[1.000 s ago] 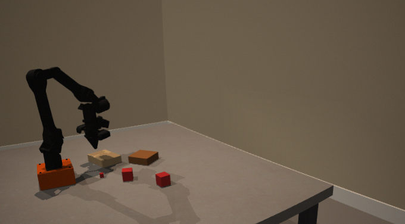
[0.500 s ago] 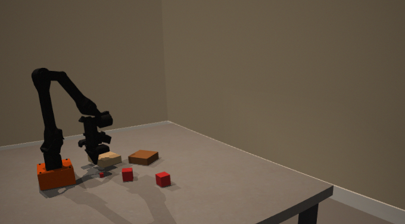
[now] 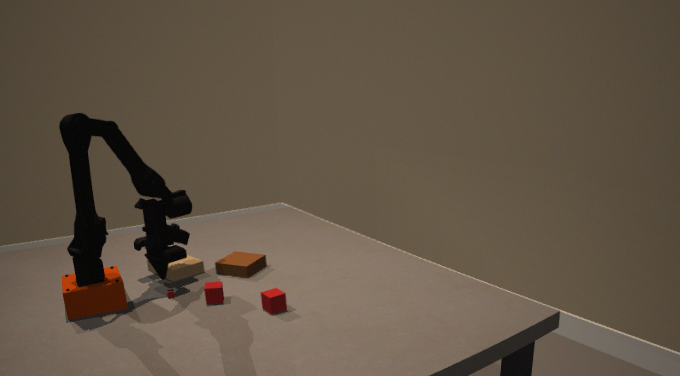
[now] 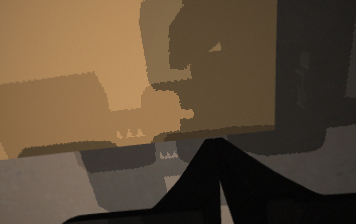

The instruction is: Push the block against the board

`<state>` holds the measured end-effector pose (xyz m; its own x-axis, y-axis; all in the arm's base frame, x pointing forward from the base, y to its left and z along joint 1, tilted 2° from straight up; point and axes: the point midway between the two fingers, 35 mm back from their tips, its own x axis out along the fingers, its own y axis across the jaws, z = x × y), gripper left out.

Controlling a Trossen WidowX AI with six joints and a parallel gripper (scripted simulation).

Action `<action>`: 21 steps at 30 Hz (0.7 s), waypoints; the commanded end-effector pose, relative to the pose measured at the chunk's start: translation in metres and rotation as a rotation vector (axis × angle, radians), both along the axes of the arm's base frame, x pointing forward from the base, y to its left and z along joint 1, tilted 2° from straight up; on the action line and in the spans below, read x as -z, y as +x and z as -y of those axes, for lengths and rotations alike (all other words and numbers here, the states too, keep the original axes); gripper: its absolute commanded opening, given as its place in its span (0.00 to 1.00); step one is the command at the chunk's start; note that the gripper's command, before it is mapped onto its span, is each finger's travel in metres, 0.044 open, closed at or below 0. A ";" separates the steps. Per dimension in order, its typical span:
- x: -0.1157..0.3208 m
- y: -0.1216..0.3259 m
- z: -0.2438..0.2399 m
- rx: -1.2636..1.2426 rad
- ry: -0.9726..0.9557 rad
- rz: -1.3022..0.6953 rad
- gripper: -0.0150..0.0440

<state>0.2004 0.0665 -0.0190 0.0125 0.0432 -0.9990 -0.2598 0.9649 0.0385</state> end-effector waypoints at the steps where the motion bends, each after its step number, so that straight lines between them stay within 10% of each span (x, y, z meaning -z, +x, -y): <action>1: 0.001 0.004 -0.001 0.002 -0.005 -0.006 0.25; 21: -0.001 0.030 -0.008 0.002 -0.004 -0.004 0.25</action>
<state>0.2259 0.0733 -0.0164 0.0121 0.0414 -0.9991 -0.2574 0.9656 0.0369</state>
